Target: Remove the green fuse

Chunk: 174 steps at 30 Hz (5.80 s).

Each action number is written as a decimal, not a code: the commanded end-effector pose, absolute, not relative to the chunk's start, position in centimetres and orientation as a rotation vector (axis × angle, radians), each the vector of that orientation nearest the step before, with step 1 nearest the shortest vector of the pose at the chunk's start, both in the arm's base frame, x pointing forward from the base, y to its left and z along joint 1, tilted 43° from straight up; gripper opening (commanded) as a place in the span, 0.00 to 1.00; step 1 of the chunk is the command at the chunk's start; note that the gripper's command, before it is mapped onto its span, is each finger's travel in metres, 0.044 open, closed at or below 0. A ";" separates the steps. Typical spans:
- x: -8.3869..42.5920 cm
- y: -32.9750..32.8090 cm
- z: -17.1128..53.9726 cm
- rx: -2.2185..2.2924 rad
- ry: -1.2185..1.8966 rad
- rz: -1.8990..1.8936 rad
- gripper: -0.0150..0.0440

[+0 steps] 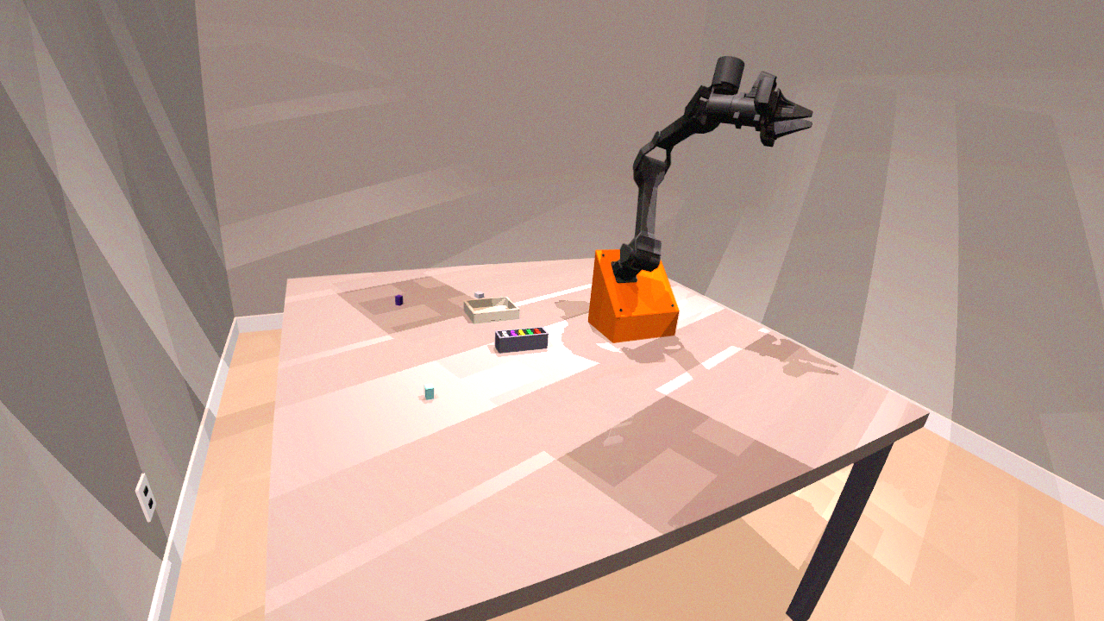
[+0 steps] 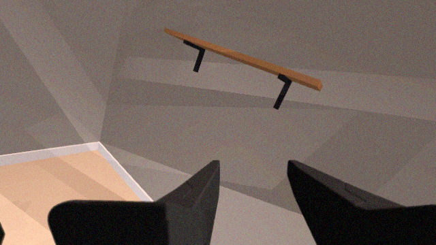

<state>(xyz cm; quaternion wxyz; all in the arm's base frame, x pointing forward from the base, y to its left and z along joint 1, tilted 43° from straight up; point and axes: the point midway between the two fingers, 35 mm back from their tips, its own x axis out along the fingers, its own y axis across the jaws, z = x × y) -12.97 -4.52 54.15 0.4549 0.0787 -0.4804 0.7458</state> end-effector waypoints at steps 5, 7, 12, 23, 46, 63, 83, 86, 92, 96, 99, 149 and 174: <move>-11.5 0.2 54.8 0.075 -1.160 1.704 0.38; -10.1 3.4 54.7 0.001 -1.113 1.660 0.38; -5.7 10.8 53.3 -0.176 -0.966 1.587 0.38; 8.0 22.2 45.4 -0.518 -0.590 1.442 0.38; 31.0 17.0 14.5 -0.817 0.309 1.373 0.38; 28.2 8.1 0.7 -0.640 0.644 1.472 0.38; 28.3 9.2 -0.6 -0.640 0.644 1.472 0.38; 28.3 9.4 -0.8 -0.639 0.644 1.472 0.38; 28.3 9.8 -1.2 -0.639 0.643 1.472 0.38; 28.3 10.1 -1.5 -0.639 0.643 1.473 0.38; 28.3 10.2 -1.6 -0.639 0.643 1.473 0.38; 28.4 10.3 -1.8 -0.645 0.643 1.472 0.25; 28.4 9.5 -0.9 -0.643 0.643 1.472 0.25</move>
